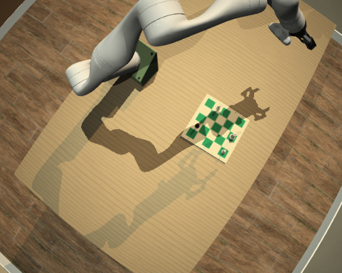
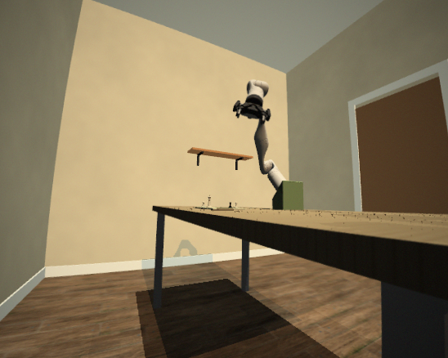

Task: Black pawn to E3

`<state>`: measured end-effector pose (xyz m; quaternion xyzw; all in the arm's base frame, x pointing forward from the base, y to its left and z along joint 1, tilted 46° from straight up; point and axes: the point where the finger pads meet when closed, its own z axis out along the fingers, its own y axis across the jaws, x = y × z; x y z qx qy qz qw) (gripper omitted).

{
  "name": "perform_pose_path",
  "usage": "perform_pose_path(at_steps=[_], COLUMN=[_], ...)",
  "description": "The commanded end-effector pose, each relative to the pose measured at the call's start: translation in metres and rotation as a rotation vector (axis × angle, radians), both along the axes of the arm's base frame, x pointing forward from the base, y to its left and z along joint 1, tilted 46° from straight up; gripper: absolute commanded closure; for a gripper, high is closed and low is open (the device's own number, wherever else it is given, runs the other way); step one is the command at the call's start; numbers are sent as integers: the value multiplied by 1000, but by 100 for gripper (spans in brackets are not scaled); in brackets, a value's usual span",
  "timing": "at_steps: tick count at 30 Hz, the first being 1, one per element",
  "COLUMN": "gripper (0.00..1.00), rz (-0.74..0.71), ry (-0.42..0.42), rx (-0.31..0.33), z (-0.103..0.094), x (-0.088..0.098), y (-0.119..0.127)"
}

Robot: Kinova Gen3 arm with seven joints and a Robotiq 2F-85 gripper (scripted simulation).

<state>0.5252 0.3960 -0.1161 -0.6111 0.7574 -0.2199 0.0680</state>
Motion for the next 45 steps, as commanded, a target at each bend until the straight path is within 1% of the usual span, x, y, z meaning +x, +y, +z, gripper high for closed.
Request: perform_pose_path(at_steps=[1,19,22,25,28,32,34,38,44,45], gripper=[0,0,0,0,0,0,0,0,0,0], rz=[1,1,1,2,2,2,2,2,-3,-3], ry=[-1,-1,1,7,18,45,45,88,186,186], rx=[2,2,-6,-30,-74,-166,-166,-293,-524,-524], z=[1,1,0,-5,-13,-28,-28,-47,-73,-73], x=[0,0,0,1,1,1,1,-3,-16,-16], y=[1,1,-1,-8,-21,-49,-49,-87,-157,-157])
